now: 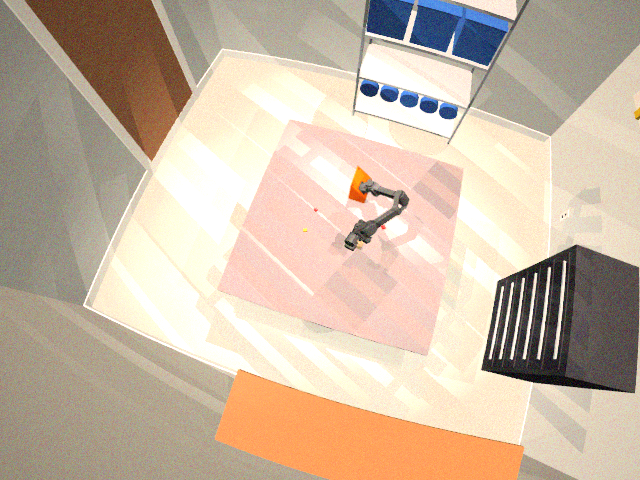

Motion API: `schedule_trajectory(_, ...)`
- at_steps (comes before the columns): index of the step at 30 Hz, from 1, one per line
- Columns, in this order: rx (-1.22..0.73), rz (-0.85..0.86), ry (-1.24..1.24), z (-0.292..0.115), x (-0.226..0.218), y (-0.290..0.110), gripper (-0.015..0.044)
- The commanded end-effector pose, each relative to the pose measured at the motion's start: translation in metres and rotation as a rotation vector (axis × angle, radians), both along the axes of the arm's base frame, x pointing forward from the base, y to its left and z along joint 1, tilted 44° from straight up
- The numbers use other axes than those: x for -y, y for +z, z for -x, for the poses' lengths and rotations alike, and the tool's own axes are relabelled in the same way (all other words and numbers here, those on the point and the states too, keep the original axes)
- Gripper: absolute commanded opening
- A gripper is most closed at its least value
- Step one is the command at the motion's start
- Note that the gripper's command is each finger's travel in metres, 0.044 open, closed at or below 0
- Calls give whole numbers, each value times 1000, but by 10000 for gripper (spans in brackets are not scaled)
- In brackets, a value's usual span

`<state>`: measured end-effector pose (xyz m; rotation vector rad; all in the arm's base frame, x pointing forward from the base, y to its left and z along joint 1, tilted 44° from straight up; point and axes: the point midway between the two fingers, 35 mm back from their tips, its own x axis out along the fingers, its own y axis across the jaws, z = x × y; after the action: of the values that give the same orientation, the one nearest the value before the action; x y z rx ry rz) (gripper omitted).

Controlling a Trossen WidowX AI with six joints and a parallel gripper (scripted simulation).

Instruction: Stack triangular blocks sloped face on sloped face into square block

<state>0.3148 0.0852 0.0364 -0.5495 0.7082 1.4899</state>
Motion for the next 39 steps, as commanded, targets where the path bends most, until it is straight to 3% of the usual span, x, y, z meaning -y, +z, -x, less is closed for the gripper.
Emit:
schedule_trajectory(1,0,-5,-2,0,-3,0,0)
schedule_trajectory(39,1,-8,-7,0,-20,-7,0)
